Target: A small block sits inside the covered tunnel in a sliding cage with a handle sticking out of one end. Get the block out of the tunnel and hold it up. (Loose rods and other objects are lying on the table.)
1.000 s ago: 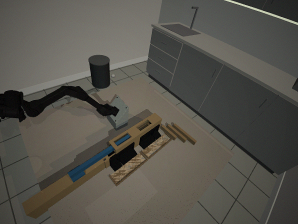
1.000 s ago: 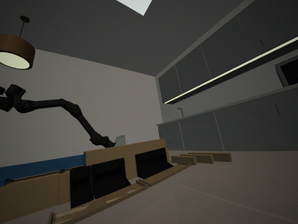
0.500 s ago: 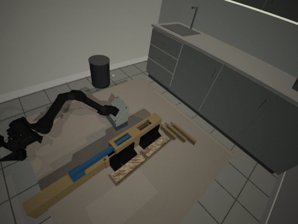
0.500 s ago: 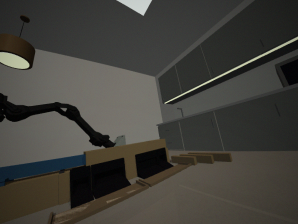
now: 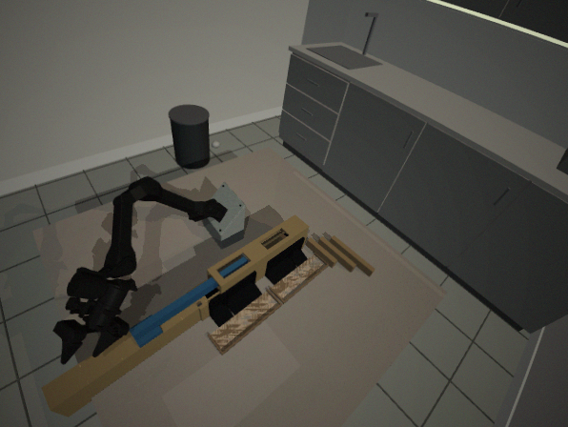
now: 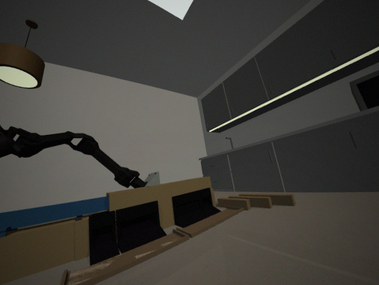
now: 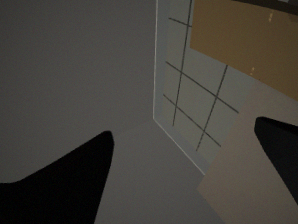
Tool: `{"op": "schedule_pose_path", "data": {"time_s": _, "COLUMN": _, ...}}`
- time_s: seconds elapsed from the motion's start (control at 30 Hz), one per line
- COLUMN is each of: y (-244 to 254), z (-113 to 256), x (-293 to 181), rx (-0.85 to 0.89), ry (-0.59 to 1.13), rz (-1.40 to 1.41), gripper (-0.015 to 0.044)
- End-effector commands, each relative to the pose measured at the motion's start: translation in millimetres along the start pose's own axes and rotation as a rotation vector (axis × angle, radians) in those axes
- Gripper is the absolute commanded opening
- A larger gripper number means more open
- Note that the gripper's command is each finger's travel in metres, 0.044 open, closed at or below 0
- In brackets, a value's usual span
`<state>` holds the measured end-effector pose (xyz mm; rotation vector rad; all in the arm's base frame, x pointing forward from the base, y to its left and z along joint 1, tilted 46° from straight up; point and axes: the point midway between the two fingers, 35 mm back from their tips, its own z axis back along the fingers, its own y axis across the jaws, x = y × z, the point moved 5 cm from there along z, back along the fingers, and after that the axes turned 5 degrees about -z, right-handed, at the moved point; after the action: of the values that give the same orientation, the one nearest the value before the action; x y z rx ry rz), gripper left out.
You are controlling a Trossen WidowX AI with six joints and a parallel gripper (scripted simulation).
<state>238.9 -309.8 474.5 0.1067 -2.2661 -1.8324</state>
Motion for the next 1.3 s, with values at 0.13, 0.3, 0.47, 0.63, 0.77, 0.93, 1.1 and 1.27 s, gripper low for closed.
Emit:
{"op": "schedule_pose_path", "data": {"time_s": 0.13, "y": -62, "z": 39, "x": -95, "rx": -0.175, "ry": 0.274, "rz": 0.169, "gripper": 0.0440}}
{"op": "schedule_pose_path", "data": {"time_s": 0.3, "y": -97, "z": 80, "x": -146, "rx": -0.242, "ry": 0.430, "rz": 0.351, "gripper": 0.0440}}
{"op": "schedule_pose_path", "data": {"time_s": 0.47, "y": -122, "z": 117, "x": -179, "rx": -0.274, "ry": 0.553, "rz": 0.503, "gripper": 0.0440}}
{"op": "schedule_pose_path", "data": {"time_s": 0.63, "y": -160, "z": 174, "x": -217, "rx": -0.312, "ry": 0.722, "rz": 0.696, "gripper": 0.0440}}
{"op": "schedule_pose_path", "data": {"time_s": 0.77, "y": -187, "z": 222, "x": -236, "rx": -0.321, "ry": 0.848, "rz": 0.857, "gripper": 0.0440}}
{"op": "schedule_pose_path", "data": {"time_s": 0.93, "y": -224, "z": 291, "x": -248, "rx": -0.302, "ry": 1.016, "rz": 1.100, "gripper": 0.0440}}
{"op": "schedule_pose_path", "data": {"time_s": 1.1, "y": -261, "z": 361, "x": -243, "rx": -0.241, "ry": 1.172, "rz": 1.373, "gripper": 0.0440}}
{"op": "schedule_pose_path", "data": {"time_s": 1.27, "y": -296, "z": 428, "x": -219, "rx": -0.126, "ry": 1.308, "rz": 1.689, "gripper": 0.0440}}
